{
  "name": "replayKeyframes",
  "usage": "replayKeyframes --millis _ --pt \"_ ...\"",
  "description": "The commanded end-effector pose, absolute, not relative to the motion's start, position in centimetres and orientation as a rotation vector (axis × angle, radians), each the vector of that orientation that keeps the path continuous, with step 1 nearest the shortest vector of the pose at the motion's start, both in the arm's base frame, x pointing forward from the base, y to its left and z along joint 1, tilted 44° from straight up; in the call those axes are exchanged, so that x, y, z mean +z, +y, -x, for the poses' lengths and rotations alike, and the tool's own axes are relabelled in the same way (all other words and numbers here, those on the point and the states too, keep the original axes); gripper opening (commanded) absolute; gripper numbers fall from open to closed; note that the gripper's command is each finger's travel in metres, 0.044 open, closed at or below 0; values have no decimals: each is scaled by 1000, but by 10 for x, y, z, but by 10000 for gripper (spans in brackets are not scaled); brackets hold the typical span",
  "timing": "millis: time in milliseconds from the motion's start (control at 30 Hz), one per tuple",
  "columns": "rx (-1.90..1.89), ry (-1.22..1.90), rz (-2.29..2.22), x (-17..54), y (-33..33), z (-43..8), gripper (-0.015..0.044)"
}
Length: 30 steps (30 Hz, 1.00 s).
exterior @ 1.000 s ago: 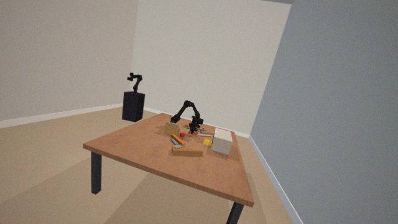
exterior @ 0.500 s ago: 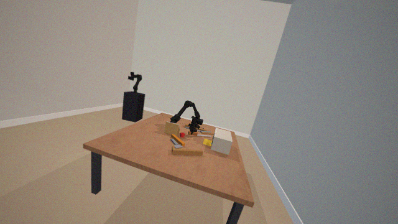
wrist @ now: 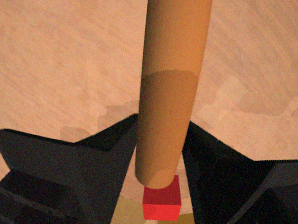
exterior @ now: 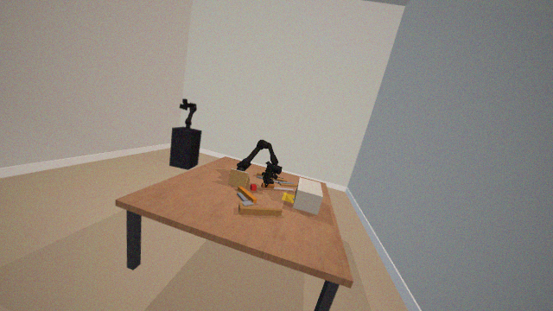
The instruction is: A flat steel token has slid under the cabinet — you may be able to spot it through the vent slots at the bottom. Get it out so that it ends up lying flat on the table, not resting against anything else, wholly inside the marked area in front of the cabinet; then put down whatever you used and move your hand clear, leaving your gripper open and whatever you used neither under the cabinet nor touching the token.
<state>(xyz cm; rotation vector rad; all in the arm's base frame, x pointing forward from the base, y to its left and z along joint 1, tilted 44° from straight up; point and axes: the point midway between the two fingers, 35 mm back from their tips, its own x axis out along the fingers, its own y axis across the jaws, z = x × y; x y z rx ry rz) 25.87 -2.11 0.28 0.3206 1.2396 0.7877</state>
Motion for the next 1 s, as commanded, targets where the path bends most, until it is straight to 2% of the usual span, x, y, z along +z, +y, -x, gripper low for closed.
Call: replayKeyframes --millis 0,967 --pt "777 1220 -315 2 -29 -261 0" --pt "776 1221 -314 -19 -50 -254 0"
